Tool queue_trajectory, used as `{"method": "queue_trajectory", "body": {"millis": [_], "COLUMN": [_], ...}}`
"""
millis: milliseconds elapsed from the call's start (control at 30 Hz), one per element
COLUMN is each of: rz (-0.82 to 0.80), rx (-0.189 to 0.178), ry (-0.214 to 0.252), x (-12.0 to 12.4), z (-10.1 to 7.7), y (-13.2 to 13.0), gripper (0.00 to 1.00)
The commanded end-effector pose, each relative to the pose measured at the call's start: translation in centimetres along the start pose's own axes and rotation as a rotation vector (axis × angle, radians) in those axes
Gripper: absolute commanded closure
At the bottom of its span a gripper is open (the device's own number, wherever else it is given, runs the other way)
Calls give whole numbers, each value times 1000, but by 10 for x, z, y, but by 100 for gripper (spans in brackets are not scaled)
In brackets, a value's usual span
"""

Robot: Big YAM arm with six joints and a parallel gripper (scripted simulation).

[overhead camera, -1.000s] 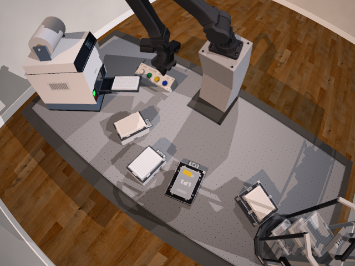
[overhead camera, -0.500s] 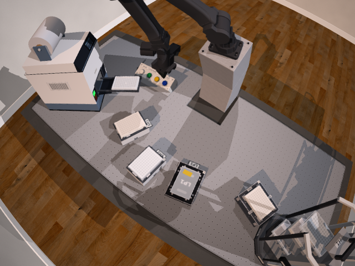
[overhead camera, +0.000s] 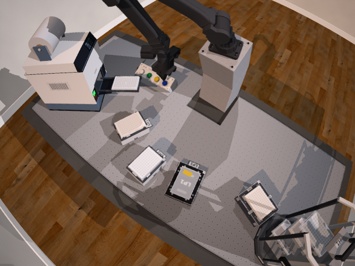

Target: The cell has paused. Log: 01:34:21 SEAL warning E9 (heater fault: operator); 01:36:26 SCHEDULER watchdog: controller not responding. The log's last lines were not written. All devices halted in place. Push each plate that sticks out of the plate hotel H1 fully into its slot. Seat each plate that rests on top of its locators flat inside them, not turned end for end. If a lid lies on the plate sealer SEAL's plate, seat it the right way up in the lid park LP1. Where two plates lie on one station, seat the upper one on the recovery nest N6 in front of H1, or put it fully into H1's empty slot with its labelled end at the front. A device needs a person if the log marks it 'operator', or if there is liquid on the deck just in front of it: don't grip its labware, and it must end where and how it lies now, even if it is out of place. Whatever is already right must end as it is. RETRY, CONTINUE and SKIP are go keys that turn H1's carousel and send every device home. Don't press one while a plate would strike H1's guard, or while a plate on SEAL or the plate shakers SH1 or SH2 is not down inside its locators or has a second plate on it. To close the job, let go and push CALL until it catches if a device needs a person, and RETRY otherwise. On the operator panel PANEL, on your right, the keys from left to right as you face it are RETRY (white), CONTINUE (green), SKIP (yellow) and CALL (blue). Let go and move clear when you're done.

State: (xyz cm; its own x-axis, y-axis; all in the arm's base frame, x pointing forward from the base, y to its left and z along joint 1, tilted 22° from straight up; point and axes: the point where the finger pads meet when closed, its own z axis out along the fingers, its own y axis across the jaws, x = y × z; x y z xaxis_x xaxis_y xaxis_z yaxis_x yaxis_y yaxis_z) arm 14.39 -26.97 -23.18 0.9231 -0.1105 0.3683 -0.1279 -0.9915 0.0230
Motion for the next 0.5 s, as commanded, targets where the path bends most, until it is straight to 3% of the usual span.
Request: {"method": "queue_trajectory", "body": {"millis": [0,467], "rz": [9,5], "rx": [-4,-11], "ry": [-1,4], "x": [0,2], "z": [7,19], "y": [0,3], "gripper": [100,100]}}
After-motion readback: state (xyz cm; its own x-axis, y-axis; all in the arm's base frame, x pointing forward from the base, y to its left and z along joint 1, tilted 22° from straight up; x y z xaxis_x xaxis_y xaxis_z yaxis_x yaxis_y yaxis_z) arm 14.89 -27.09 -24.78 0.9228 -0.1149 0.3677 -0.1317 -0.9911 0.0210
